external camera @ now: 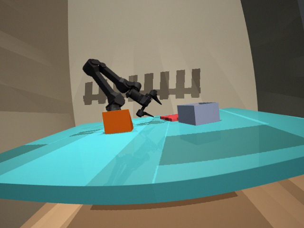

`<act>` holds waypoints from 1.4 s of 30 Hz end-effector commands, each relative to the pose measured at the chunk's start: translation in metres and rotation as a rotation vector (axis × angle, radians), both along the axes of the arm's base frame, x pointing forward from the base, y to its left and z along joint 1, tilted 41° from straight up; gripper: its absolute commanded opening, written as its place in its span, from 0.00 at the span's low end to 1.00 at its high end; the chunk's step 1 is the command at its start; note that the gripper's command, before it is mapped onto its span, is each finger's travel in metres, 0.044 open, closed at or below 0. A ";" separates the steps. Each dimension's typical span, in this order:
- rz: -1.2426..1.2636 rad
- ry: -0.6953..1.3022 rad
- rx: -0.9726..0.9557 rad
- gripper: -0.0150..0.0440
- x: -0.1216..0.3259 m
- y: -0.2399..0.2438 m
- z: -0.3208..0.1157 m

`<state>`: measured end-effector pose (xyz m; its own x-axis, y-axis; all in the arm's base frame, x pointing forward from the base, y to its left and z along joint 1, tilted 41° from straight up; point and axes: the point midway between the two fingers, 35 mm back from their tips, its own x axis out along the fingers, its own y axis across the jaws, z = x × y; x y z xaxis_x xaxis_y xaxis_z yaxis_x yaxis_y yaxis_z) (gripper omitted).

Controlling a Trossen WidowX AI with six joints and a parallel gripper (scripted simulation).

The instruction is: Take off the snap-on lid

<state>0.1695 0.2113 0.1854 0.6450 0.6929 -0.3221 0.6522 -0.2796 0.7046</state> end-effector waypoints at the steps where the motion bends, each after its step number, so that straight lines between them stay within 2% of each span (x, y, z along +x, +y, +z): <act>1: -0.006 0.005 0.000 1.00 -0.007 -0.004 -0.003; 42: -0.006 0.003 -0.003 1.00 -0.022 -0.060 0.051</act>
<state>0.1507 0.1563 0.2307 0.6507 0.6844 -0.3288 0.6543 -0.2857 0.7002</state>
